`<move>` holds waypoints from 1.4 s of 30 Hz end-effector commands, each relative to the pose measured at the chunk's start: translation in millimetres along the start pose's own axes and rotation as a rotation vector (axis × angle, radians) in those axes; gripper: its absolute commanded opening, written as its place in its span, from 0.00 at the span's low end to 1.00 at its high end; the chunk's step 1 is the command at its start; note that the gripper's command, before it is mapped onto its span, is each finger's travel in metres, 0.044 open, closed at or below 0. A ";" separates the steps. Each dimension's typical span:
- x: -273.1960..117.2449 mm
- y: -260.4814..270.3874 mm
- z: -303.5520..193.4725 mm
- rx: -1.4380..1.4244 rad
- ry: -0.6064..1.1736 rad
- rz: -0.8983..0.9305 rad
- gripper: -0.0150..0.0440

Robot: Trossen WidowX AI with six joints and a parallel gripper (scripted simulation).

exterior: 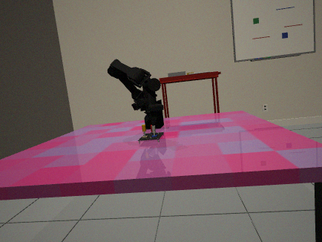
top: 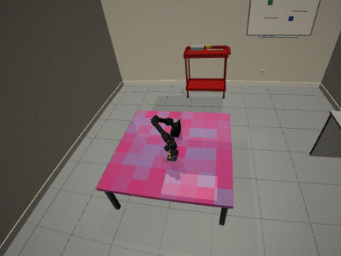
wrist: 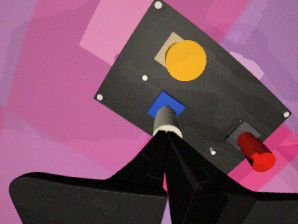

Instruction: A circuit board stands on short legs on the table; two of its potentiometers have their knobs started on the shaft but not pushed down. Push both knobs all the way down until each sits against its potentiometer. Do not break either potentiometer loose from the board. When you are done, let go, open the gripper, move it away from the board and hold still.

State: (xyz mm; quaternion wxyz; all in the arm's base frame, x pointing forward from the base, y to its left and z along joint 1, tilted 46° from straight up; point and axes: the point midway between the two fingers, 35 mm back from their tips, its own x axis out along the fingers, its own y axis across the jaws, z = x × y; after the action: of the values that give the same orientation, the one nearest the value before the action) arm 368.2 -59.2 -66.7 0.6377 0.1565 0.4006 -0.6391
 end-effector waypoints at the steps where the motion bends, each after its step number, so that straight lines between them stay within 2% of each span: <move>1: 25.4 -0.9 3.0 0.027 0.008 -0.034 0.25; 42: 28.9 -1.0 3.0 0.027 0.008 -0.034 0.25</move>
State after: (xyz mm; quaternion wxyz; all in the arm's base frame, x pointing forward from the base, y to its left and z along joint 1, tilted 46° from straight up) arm 367.9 -61.5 -68.8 0.6378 0.1575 0.4008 -0.6386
